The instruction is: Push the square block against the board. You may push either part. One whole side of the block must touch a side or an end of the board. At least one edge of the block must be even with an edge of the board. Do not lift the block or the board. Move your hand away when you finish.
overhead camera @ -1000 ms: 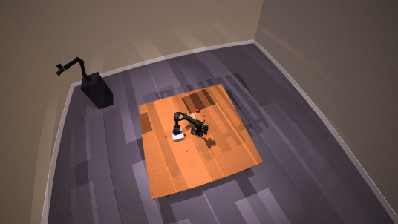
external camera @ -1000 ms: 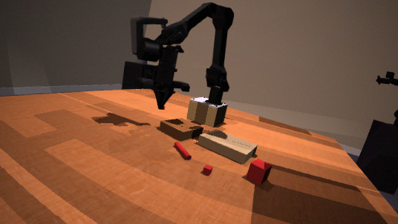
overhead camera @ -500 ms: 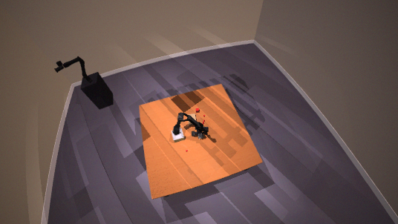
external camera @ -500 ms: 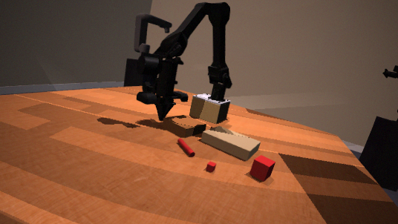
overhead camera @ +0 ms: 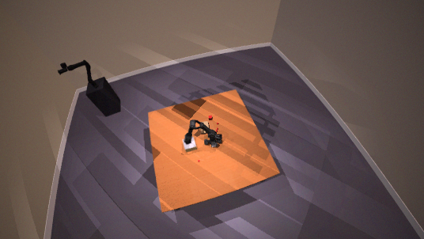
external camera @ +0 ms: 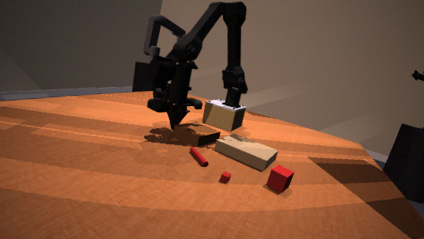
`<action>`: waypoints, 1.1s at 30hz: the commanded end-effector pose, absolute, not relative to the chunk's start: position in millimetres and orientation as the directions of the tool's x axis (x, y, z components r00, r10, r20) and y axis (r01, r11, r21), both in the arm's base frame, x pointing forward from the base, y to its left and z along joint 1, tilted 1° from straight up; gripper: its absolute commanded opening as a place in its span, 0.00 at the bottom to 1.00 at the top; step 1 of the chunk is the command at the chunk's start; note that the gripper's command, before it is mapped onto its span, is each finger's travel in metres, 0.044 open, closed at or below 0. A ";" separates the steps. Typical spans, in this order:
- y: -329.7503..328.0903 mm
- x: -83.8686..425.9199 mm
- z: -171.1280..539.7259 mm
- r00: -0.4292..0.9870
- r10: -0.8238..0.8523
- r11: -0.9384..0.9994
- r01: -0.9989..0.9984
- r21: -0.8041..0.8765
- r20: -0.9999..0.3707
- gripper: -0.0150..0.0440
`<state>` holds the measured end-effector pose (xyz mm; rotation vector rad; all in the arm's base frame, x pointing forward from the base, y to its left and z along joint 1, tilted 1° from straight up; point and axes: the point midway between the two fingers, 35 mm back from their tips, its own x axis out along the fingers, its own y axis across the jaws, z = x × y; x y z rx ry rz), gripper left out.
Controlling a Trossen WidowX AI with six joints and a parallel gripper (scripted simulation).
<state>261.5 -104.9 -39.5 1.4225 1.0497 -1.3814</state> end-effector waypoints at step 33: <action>-97.9 266.8 -39.4 0.032 0.004 -0.273 0.962 0.030 -0.999 0.25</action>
